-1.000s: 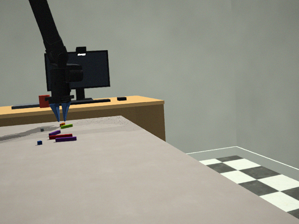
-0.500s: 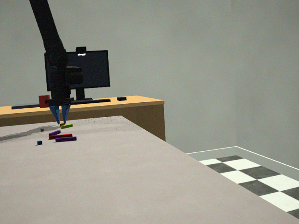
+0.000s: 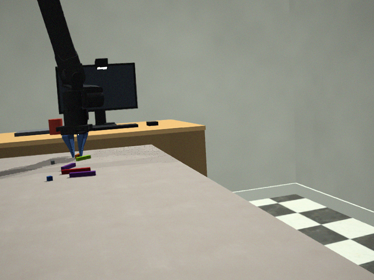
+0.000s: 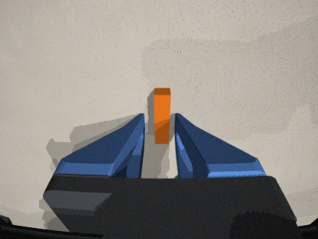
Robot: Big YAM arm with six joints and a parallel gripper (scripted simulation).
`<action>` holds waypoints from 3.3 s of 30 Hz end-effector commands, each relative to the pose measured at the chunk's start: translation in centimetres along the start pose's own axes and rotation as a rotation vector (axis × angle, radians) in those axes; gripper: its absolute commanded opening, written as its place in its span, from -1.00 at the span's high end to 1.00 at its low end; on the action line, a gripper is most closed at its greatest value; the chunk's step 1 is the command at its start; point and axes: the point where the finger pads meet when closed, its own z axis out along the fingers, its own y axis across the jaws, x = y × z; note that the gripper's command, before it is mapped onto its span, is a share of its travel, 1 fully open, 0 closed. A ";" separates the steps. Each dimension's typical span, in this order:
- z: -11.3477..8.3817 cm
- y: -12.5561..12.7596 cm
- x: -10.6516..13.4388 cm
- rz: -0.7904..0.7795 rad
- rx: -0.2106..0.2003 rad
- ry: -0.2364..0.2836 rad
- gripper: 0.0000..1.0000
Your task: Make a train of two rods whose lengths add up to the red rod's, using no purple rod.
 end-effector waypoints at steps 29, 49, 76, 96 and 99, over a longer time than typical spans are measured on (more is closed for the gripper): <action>-0.3 -1.7 -0.7 0.007 0.023 -0.023 0.54; -0.3 -1.7 -0.7 0.007 0.023 -0.023 0.93; -2.7 -0.5 -0.9 0.001 0.018 -0.023 0.93; -9.7 0.1 0.2 0.009 -0.011 0.009 0.93; -10.8 -1.3 -0.7 0.020 0.022 -0.022 0.93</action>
